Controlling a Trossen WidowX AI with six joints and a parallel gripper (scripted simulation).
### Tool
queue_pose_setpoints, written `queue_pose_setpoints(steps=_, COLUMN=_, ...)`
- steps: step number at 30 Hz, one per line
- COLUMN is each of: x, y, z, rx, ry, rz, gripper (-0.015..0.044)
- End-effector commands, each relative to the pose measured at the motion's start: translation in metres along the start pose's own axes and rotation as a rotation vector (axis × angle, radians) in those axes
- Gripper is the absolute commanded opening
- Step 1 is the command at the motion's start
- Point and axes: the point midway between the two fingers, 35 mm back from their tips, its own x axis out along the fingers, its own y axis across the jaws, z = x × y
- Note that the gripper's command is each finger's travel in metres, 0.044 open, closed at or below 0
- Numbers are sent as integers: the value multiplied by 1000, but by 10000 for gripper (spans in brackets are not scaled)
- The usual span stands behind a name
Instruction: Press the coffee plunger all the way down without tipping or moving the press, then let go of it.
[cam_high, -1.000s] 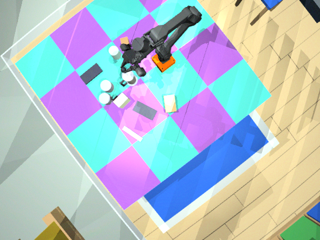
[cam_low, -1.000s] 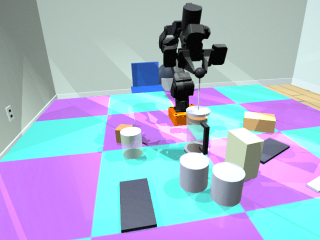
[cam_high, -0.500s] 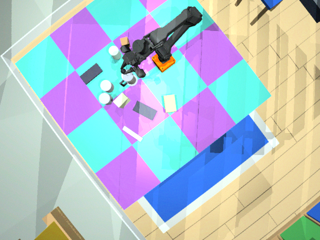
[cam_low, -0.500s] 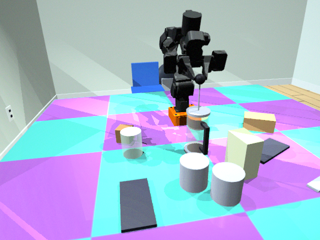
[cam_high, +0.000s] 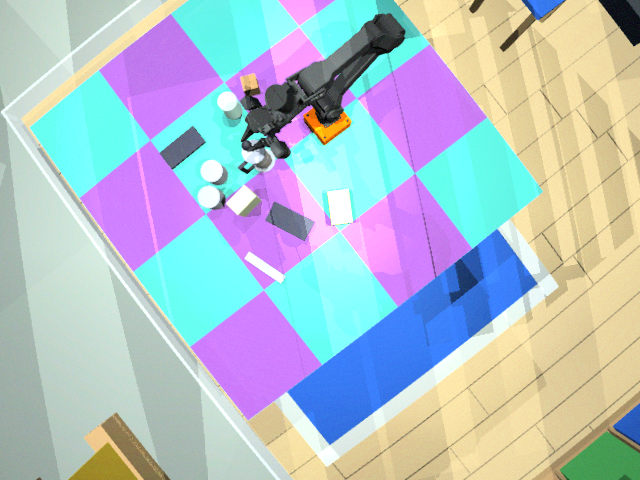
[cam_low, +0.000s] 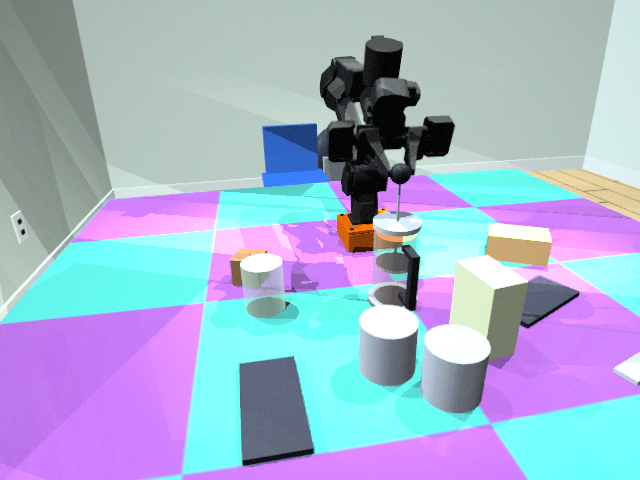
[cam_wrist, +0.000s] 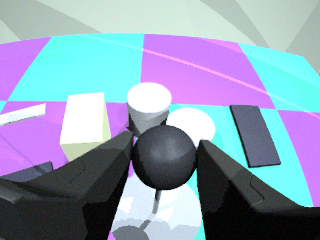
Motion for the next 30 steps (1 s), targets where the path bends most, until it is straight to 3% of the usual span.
queue_pose_setpoints(steps=1, x=12, y=0, z=-34, rx=-14, ry=88, rz=0, gripper=123)
queue_pose_setpoints(steps=30, x=28, y=0, z=-33, rx=-14, ry=87, rz=0, gripper=123)
